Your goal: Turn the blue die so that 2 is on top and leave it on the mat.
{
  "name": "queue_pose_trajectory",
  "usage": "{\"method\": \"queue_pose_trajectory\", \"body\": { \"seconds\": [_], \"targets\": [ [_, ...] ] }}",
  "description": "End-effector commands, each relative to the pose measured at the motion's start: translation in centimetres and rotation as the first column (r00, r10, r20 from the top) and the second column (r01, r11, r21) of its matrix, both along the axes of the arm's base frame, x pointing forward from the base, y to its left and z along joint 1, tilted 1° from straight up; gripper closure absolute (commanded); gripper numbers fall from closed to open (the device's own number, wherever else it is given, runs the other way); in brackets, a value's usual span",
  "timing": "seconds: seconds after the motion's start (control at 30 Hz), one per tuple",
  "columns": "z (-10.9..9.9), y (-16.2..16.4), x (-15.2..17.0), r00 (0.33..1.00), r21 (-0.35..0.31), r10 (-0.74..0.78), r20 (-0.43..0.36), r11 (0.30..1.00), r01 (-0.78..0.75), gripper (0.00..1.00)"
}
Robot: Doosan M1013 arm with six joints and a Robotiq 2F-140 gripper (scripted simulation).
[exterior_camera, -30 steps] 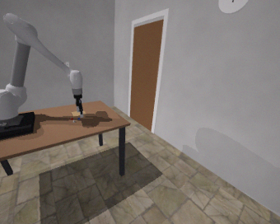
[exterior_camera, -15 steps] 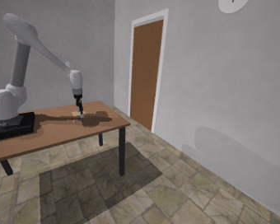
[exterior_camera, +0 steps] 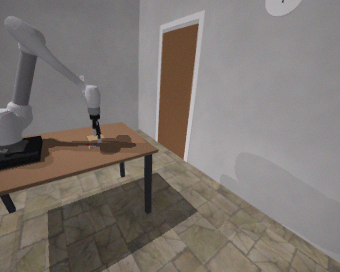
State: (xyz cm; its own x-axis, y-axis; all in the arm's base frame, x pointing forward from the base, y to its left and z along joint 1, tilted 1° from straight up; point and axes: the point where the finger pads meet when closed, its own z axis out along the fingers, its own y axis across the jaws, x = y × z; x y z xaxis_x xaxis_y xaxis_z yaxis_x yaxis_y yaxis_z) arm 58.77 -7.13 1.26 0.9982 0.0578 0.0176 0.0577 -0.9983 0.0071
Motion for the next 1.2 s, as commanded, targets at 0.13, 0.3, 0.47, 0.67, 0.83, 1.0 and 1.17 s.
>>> {"method": "queue_pose_trajectory", "body": {
  "seconds": [0.13, 0.3, 0.47, 0.67, 0.83, 1.0, 1.17],
  "targets": [
    [0.0, 0.0, 0.0, 1.0, 0.0, 0.0, 0.0, 1.0, 0.0, 0.0],
    [0.0, 0.0, 0.0, 1.0, 0.0, 0.0, 0.0, 1.0, 0.0, 0.0],
    [0.0, 0.1, -0.2, 1.0, 0.0, 0.0, 0.0, 1.0, 0.0, 0.0],
    [0.0, 0.8, -2.2, 1.0, 0.0, 0.0, 0.0, 1.0, 0.0, 0.0],
    [-0.1, 1.3, -3.6, 1.0, 0.0, 0.0, 0.0, 1.0, 0.0, 0.0],
    [-0.1, 2.0, -5.7, 1.0, 0.0, 0.0, 0.0, 1.0, 0.0, 0.0],
    [-0.1, 2.2, -6.3, 1.0, 0.0, 0.0, 0.0, 1.0, 0.0, 0.0]
  ]
}}
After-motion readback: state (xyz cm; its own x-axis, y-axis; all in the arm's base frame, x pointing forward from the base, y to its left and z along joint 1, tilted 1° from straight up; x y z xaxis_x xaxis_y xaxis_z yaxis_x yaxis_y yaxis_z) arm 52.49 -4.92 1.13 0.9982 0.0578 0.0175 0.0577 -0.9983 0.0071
